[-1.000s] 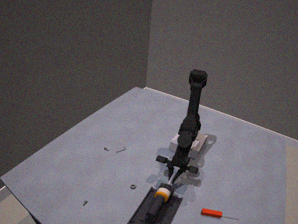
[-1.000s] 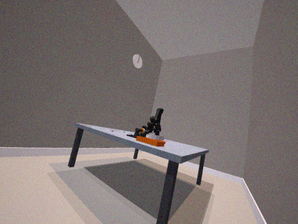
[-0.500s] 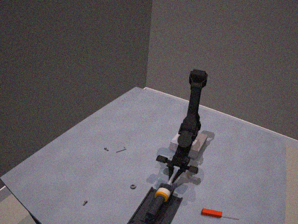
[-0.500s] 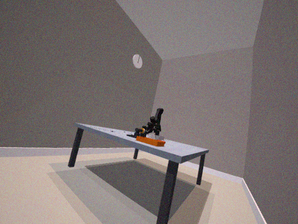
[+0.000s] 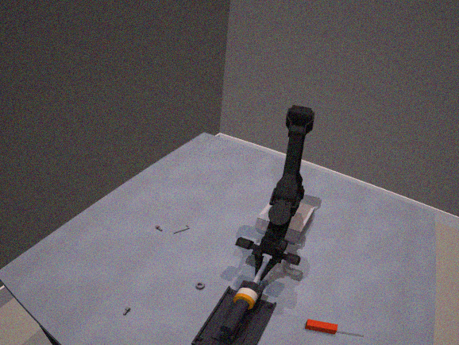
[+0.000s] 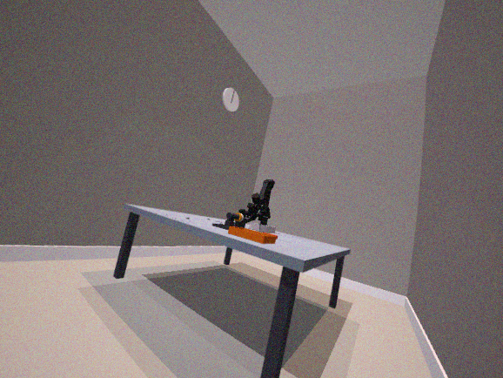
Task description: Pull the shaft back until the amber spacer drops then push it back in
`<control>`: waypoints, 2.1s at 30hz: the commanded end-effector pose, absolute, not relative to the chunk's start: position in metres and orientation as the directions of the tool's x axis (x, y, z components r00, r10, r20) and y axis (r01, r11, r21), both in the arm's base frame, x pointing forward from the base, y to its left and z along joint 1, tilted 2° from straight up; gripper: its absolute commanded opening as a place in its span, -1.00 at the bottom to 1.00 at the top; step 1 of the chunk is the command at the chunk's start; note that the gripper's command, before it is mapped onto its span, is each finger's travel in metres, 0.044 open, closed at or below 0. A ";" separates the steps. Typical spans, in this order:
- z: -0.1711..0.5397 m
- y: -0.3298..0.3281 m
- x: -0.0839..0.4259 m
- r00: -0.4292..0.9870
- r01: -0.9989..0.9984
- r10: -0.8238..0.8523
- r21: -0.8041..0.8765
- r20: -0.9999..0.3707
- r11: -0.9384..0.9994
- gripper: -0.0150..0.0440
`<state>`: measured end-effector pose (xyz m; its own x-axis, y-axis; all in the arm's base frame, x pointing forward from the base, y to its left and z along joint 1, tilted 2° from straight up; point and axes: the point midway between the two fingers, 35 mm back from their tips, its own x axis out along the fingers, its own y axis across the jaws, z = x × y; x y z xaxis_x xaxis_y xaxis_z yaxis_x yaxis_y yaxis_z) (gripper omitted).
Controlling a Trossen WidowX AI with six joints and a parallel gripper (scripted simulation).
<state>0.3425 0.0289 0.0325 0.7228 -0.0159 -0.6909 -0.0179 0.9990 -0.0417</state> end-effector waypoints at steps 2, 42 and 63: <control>0.032 0.029 0.341 0.723 -0.014 -0.018 -0.041 -0.691 0.999 -0.49; 0.032 0.029 0.337 0.722 -0.014 -0.018 -0.041 -0.691 0.999 -0.49; 0.032 0.029 0.334 0.722 -0.014 -0.018 -0.041 -0.691 0.999 -0.49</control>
